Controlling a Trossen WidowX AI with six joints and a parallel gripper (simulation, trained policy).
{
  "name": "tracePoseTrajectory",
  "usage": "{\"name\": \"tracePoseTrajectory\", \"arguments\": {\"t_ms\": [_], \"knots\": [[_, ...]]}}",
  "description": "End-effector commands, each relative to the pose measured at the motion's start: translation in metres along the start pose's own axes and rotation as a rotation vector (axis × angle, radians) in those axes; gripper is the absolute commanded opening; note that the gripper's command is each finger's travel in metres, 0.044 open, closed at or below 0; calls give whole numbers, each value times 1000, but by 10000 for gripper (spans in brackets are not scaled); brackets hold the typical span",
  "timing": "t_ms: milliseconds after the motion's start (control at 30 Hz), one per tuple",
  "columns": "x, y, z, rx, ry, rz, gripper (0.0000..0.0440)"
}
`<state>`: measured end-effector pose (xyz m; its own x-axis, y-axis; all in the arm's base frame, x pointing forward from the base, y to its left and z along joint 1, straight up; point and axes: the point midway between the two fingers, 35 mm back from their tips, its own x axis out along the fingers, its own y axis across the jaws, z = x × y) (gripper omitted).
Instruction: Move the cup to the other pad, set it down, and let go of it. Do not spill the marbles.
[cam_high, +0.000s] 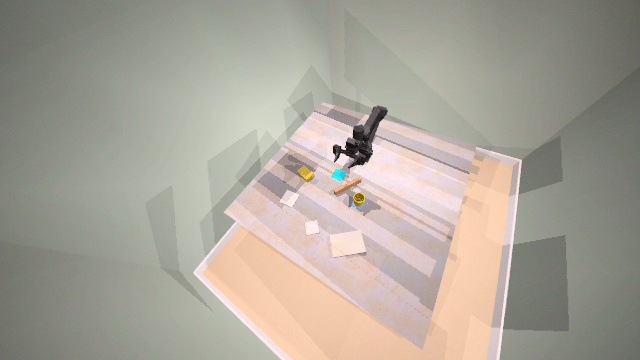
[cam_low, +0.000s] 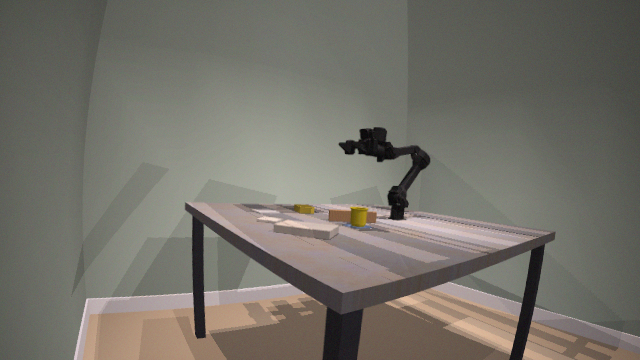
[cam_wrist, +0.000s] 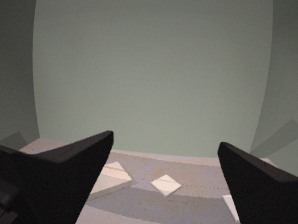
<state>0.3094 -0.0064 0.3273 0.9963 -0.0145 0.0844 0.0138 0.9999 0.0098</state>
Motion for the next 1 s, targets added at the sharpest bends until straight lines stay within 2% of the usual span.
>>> {"name": "tracePoseTrajectory", "arguments": {"t_ms": [0, 433, 500, 700, 967], "knots": [[1, 1, 0, -1, 2, 4, 374], [12, 9, 11, 24, 56, 29, 43], [15, 11, 11, 38, 74, 32, 51], [23, 17, 15, 89, 118, 45, 160], [33, 27, 19, 160, 190, 66, 159]]}}
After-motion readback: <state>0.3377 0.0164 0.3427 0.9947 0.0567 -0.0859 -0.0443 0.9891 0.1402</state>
